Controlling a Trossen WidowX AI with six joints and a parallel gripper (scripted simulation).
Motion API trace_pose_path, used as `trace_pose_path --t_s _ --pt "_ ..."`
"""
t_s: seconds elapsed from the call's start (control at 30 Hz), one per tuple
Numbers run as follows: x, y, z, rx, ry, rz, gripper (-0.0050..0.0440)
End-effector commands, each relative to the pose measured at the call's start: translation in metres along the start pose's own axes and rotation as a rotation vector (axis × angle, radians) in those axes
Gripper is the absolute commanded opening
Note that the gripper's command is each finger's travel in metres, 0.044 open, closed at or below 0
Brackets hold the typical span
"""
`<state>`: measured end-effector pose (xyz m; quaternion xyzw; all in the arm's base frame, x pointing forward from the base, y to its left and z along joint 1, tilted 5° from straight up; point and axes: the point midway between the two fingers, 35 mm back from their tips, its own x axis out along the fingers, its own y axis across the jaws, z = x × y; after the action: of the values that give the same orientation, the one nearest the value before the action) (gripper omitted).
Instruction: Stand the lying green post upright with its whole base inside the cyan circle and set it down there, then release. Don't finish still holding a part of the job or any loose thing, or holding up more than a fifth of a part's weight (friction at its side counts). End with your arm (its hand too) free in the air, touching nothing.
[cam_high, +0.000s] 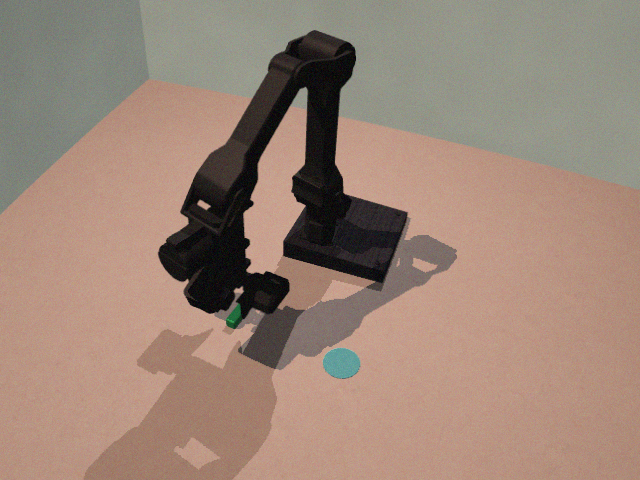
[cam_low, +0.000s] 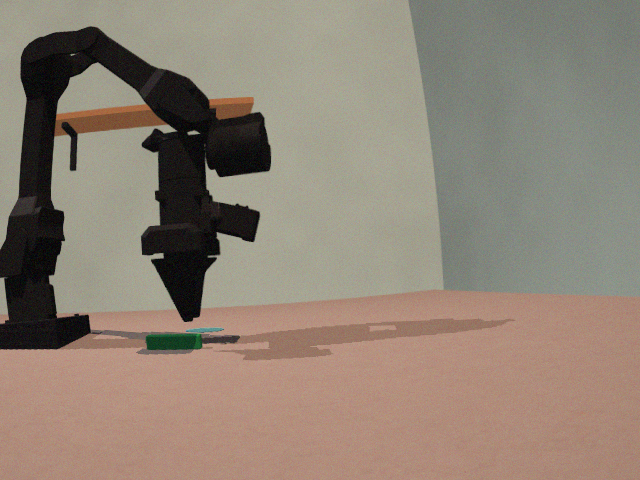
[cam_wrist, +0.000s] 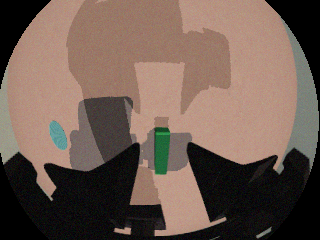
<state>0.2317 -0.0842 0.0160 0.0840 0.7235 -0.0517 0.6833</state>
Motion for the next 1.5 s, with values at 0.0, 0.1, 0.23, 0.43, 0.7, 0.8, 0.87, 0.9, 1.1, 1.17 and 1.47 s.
trace_pose_path --t_s 0.0,0.1,0.23,0.43,0.7,0.8,0.87,0.9,1.1,1.17,1.47 --pt "0.01 0.0 -0.003 0.003 0.015 -0.002 0.0232" --pt "0.015 0.0 -0.003 0.003 0.015 -0.002 0.0232" --pt "0.021 0.0 -0.003 0.003 0.015 -0.002 0.0232" --pt "0.028 0.0 -0.004 0.003 0.015 -0.002 0.0232" --pt "0.03 0.0 -0.004 0.003 0.015 -0.002 0.0232" --pt "0.03 0.0 -0.004 0.003 0.015 -0.002 0.0232" --pt "0.03 0.0 -0.004 0.003 0.015 -0.002 0.0208" --pt "0.03 0.0 -0.004 0.003 0.015 -0.002 0.0208" --pt "0.03 0.0 -0.004 0.003 0.015 -0.002 0.0123" --pt "0.03 0.0 -0.004 0.003 0.015 -0.002 0.011" --pt "0.03 0.0 -0.004 0.003 0.015 -0.002 0.0063"
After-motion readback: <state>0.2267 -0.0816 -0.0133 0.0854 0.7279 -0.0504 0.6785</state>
